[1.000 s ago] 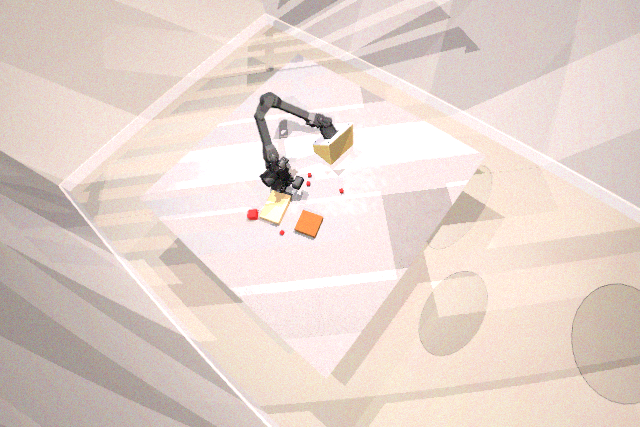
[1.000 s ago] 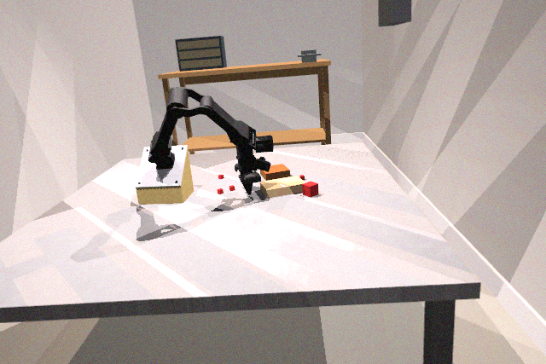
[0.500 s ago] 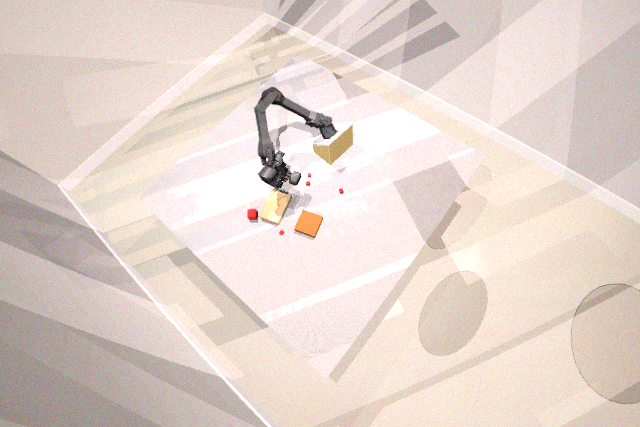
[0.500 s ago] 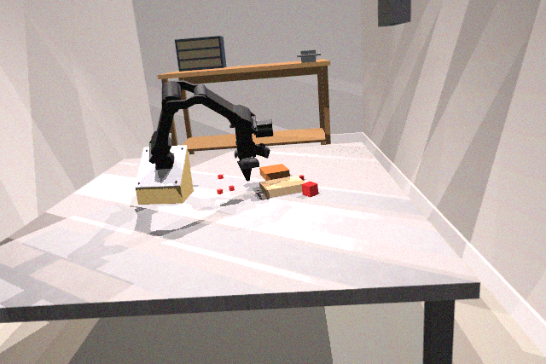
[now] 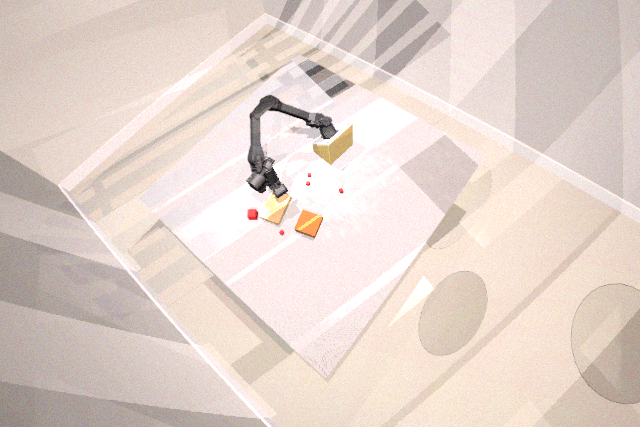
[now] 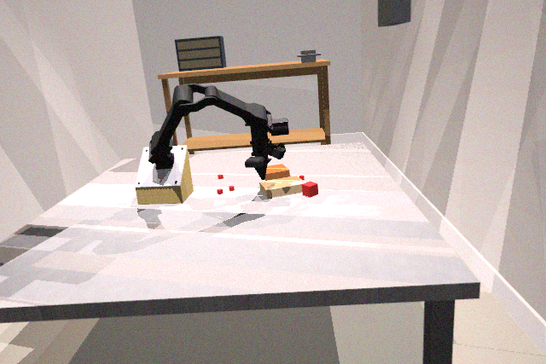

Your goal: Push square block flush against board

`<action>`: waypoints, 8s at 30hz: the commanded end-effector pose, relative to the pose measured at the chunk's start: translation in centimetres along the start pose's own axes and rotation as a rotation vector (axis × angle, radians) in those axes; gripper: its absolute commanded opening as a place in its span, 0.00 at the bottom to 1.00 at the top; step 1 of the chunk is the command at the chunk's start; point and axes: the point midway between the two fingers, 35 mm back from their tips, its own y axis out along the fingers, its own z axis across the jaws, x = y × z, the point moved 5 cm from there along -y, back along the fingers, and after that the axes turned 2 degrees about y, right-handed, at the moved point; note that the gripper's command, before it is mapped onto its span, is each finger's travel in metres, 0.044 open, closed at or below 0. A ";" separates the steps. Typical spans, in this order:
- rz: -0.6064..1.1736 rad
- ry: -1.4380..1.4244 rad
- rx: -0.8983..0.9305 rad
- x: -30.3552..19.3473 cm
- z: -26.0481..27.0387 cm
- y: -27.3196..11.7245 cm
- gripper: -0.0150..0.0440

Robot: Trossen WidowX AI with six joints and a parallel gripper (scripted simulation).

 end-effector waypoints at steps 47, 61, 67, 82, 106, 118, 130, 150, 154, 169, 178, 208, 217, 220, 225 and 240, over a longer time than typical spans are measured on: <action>-0.006 1.016 0.004 9.2 0.1 5.7 0.25; -0.005 1.016 0.005 8.6 1.3 5.7 0.25; -0.005 1.016 0.006 8.3 1.8 5.7 0.25; -0.004 1.016 0.007 7.6 3.0 5.7 0.25; -0.003 1.015 0.007 6.3 4.9 5.7 0.25; -0.003 1.015 0.007 5.6 5.8 5.7 0.25; -0.003 1.015 0.007 4.9 6.7 5.7 0.25; -0.003 1.015 0.006 4.6 7.2 5.7 0.25; -0.003 1.015 0.006 5.1 6.7 5.7 0.25; -0.004 1.016 0.006 6.6 4.8 5.7 0.25; -0.005 1.016 0.005 7.5 3.6 5.7 0.25; -0.004 1.032 0.006 7.2 6.7 5.7 0.25; -0.004 1.032 0.007 6.9 7.3 5.7 0.25; -0.004 1.032 0.007 6.8 7.5 5.7 0.25; -0.003 1.032 0.007 6.6 7.9 5.7 0.25; -0.003 1.032 0.008 5.8 9.2 5.6 0.25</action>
